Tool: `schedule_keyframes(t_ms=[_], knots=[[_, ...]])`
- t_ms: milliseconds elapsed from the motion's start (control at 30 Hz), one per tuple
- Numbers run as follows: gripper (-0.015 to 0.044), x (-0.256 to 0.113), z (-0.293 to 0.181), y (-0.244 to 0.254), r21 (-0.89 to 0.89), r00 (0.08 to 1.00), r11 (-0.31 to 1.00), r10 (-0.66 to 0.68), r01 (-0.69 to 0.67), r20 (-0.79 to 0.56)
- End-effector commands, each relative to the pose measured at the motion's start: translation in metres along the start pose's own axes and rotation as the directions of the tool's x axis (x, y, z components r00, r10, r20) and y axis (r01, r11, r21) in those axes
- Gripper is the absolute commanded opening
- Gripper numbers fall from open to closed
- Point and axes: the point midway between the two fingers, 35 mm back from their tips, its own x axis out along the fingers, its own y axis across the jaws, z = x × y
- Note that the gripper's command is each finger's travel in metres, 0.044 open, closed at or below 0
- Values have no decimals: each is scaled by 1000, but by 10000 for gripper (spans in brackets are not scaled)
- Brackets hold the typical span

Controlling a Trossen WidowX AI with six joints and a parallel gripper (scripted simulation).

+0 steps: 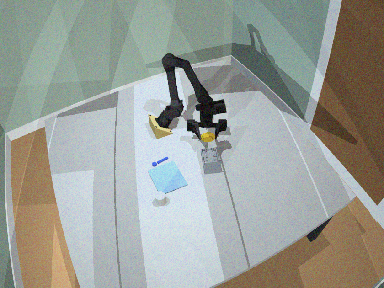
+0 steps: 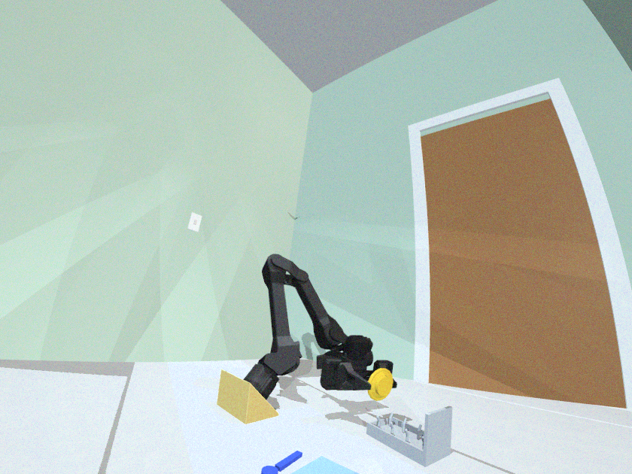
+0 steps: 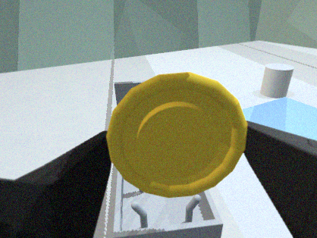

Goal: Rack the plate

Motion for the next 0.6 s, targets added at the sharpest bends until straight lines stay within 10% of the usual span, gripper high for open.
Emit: schedule_keyframes(t_ms=[0,567], knots=[[0,-8,3,0,22,997,998,50,-52,64],[0,-5,-5,1,32,995,997,64,-67,80]])
